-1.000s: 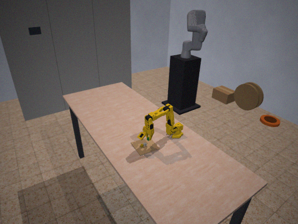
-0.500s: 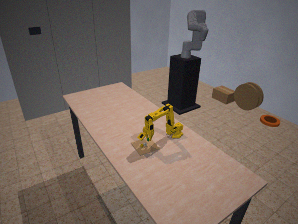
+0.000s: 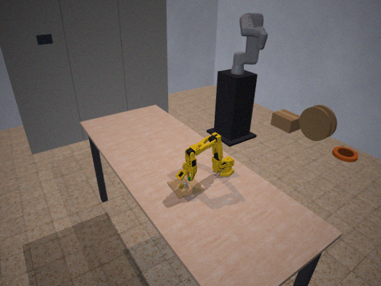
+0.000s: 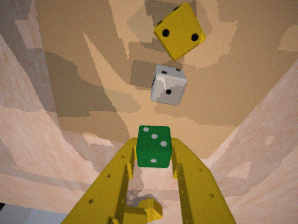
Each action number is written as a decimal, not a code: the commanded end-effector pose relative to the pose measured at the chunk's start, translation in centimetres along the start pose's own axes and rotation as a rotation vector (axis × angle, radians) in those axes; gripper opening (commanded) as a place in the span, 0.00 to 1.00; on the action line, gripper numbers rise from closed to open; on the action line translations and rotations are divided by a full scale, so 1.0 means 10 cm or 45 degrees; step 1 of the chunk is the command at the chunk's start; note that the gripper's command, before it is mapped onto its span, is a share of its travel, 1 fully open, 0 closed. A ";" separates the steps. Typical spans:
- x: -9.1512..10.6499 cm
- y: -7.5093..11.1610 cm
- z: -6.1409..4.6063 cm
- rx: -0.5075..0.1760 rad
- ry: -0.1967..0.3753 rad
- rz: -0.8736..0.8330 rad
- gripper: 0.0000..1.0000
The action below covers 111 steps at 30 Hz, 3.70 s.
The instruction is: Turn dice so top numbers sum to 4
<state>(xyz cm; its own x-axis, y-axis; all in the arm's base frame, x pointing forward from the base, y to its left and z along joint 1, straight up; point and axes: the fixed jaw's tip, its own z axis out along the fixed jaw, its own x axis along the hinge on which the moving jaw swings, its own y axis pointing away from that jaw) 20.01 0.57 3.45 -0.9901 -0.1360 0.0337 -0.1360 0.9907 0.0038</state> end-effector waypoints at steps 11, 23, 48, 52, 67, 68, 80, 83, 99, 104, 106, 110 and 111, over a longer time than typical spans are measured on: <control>-0.05 0.01 -0.01 0.006 -0.055 0.006 0.00; -0.05 0.01 0.01 0.006 -0.055 0.006 0.00; -0.05 0.01 0.12 0.006 -0.055 0.006 0.00; -0.05 0.01 0.12 0.006 -0.055 0.006 0.00; -0.05 0.01 0.18 0.006 -0.055 0.006 0.00; -0.05 0.01 0.18 0.006 -0.055 0.006 0.00; -0.05 0.01 0.20 0.006 -0.055 0.006 0.00; -0.05 0.01 0.20 0.006 -0.055 0.006 0.00; -0.05 0.01 0.20 0.006 -0.055 0.006 0.08; -0.05 0.01 0.20 0.006 -0.055 0.006 0.08; -0.05 0.01 0.20 0.006 -0.055 0.006 0.08; -0.05 0.01 0.20 0.006 -0.055 0.006 0.10; -0.05 0.01 0.20 0.006 -0.055 0.006 0.10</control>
<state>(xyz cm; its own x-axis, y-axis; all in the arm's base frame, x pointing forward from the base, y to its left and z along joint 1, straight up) 20.16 0.57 1.16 -0.9906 -0.1360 0.0138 -0.1360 0.9907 0.0009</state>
